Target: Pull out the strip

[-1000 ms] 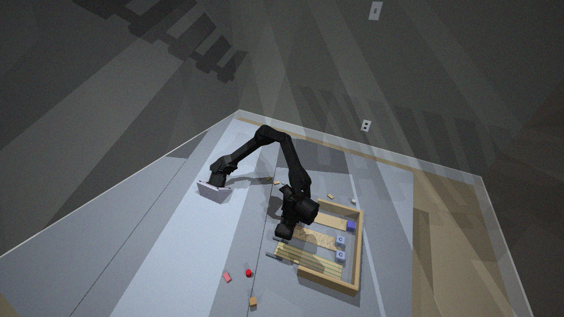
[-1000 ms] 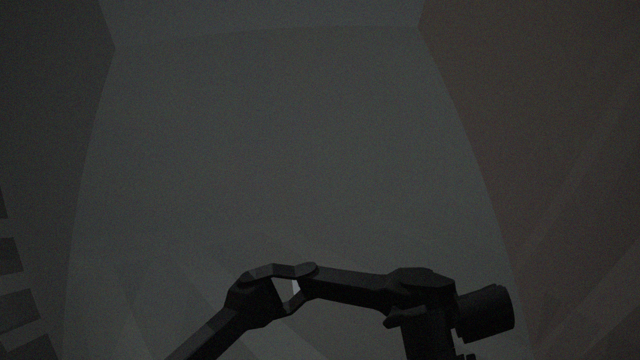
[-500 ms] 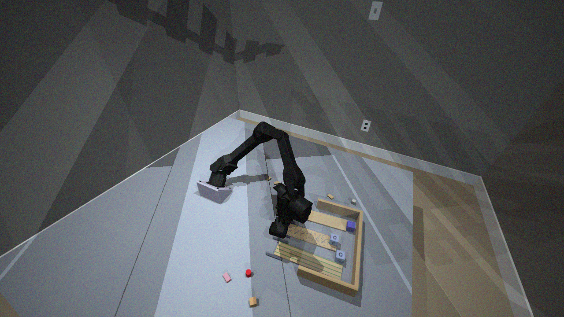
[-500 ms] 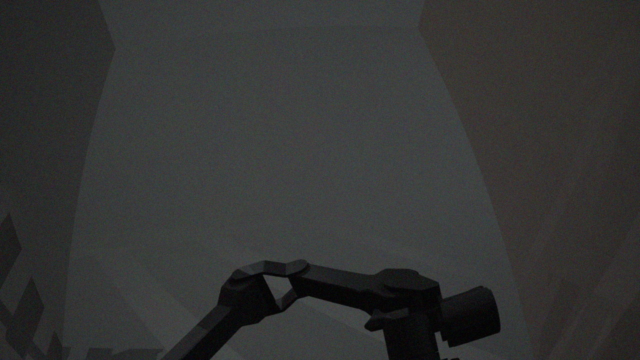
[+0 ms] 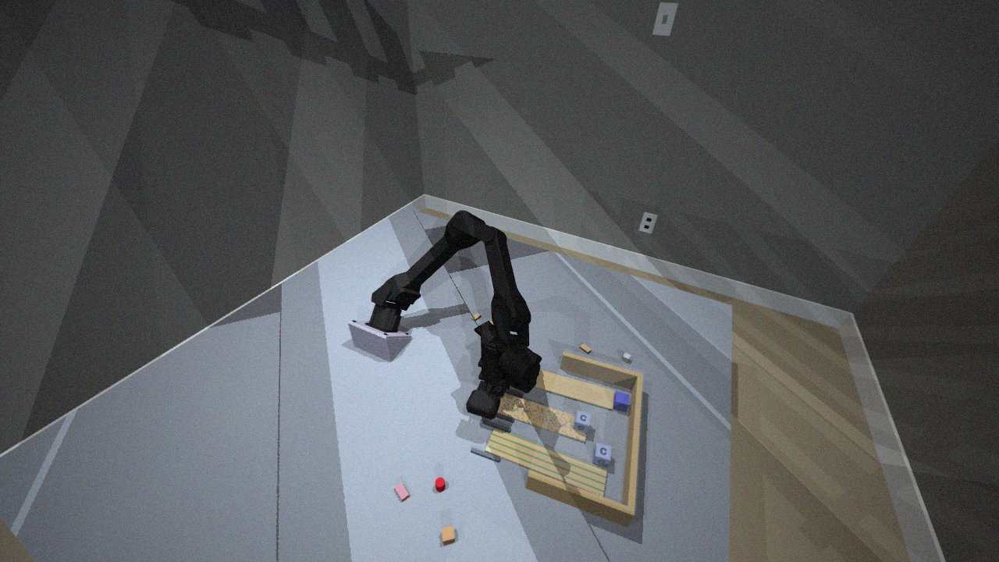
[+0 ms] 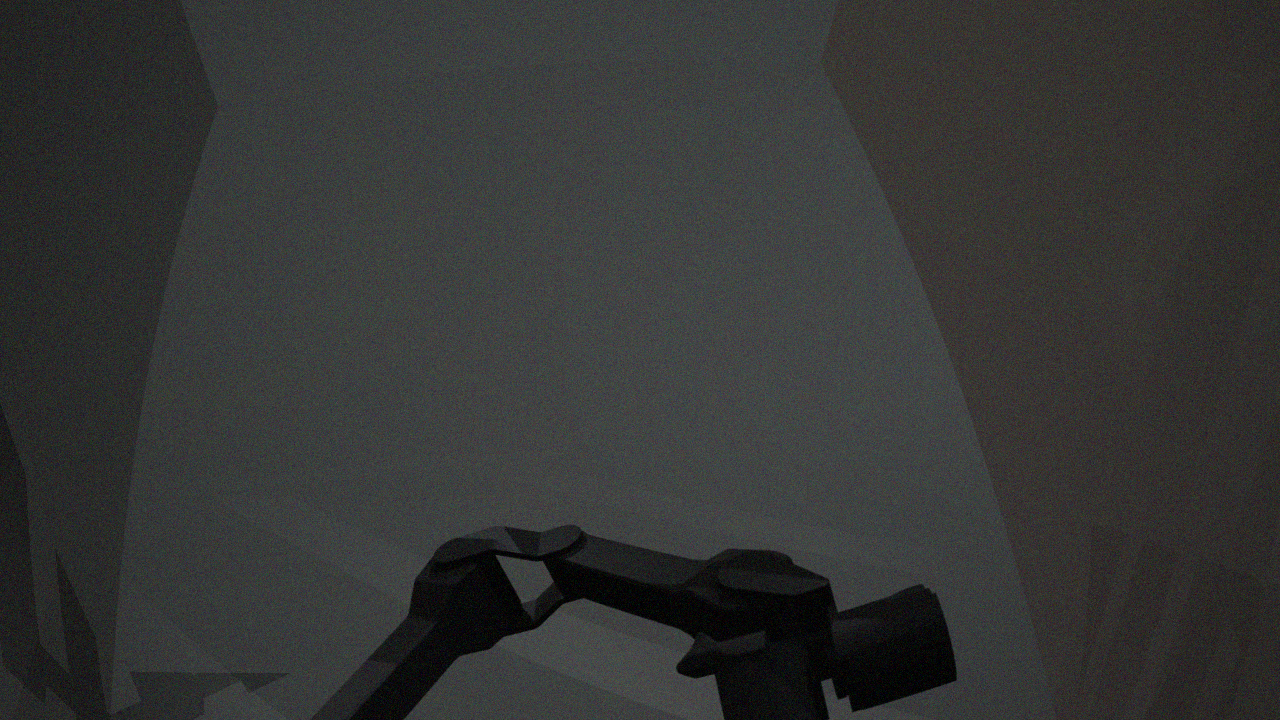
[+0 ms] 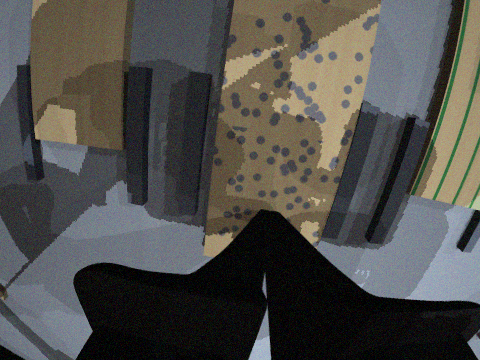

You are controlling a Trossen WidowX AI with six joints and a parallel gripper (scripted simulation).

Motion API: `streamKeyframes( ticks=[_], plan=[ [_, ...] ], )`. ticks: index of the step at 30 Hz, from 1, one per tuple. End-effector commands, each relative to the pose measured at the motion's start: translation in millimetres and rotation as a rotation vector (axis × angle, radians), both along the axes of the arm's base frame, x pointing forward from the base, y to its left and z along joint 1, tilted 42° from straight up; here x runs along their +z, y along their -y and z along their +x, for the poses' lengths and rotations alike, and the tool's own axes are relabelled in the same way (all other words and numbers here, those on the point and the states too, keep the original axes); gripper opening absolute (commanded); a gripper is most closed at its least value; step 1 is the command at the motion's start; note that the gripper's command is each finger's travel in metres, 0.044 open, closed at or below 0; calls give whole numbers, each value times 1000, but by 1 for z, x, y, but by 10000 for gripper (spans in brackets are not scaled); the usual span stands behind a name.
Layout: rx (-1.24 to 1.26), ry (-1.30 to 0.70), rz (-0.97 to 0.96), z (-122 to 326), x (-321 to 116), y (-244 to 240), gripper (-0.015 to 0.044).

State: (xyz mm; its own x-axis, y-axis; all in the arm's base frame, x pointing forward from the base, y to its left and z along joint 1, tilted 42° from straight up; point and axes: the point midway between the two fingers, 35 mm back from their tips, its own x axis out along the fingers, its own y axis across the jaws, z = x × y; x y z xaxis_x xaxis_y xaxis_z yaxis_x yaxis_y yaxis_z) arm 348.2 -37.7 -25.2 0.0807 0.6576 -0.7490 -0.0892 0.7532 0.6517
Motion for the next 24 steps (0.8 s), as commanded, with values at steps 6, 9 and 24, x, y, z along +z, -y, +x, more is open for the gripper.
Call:
streamKeyframes(
  ticks=[6,9,24],
  plan=[
    [13,-26,3,-20,-7,-5,0],
    [13,-26,3,-24,-7,-5,0],
    [13,-27,2,-47,-10,-4,0]
  ],
)
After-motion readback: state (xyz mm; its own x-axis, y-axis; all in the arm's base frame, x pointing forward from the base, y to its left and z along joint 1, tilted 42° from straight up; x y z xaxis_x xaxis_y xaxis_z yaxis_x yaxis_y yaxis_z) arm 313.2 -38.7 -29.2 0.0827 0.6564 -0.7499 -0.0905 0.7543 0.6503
